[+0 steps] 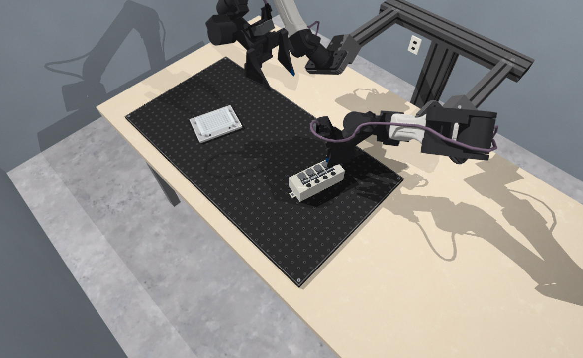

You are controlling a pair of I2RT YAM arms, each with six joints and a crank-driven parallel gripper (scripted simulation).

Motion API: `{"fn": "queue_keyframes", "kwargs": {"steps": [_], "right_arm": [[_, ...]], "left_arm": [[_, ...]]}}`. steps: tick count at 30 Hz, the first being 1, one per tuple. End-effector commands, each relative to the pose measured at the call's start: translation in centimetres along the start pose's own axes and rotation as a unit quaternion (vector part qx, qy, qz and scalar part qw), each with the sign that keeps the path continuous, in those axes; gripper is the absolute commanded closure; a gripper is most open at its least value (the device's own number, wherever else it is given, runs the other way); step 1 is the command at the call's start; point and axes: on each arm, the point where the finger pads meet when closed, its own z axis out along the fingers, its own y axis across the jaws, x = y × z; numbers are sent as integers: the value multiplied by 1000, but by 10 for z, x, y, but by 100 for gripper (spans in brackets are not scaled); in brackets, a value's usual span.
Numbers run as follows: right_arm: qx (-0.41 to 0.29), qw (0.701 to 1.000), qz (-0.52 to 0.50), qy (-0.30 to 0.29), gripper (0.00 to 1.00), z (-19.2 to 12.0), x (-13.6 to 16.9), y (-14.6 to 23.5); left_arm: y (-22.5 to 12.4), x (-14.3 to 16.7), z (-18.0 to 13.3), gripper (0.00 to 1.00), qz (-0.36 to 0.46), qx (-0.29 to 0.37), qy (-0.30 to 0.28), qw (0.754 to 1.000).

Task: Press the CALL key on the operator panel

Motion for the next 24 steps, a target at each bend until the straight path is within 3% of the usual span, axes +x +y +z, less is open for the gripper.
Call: {"fn": "queue_keyframes", "kwargs": {"steps": [1,13,24], "right_arm": [[6,1000,-3,-8,0,-2,-5,-3],[6,1000,-3,-8,0,-2,-5,-3],[6,1000,-3,-8,0,-2,-5,-3]], "left_arm": [[-1,-11,-2,98,-13,-3,8,1000],[-1,2,8,100,-54,-27,175,983],[-1,-16,20,100,-98,-39,261,960]]}}
